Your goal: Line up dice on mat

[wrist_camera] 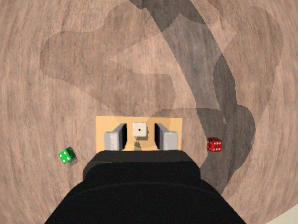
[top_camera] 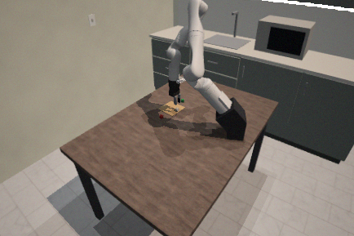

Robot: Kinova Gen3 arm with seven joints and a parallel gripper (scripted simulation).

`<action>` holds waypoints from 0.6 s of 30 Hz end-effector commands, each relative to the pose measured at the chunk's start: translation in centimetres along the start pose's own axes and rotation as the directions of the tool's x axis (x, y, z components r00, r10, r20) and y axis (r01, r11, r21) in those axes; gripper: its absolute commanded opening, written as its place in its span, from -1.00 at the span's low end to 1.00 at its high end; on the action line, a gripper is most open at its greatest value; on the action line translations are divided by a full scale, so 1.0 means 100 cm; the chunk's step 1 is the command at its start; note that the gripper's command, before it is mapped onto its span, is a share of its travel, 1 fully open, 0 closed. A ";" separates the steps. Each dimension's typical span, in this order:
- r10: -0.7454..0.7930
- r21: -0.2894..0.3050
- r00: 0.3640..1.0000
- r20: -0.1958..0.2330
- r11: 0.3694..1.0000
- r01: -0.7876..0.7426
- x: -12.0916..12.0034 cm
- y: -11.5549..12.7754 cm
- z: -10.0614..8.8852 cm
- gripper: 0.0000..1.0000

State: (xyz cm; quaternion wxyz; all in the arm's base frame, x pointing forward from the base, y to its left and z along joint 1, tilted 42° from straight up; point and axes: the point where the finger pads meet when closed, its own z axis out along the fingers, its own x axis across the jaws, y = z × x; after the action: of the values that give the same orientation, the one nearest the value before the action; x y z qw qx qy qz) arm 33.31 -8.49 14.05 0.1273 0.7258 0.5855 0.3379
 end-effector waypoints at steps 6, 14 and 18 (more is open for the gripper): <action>0.007 -0.010 1.000 0.007 1.000 -0.007 -0.004 0.004 -0.014 0.40; 0.008 -0.010 1.000 0.007 1.000 -0.007 -0.004 0.004 -0.021 0.40; 0.008 -0.010 1.000 0.007 1.000 -0.007 -0.004 0.004 -0.025 0.40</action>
State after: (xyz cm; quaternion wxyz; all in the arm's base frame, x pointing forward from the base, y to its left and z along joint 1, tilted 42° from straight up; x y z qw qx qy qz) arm 32.10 -8.93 15.82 0.1292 0.7250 0.5844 0.3409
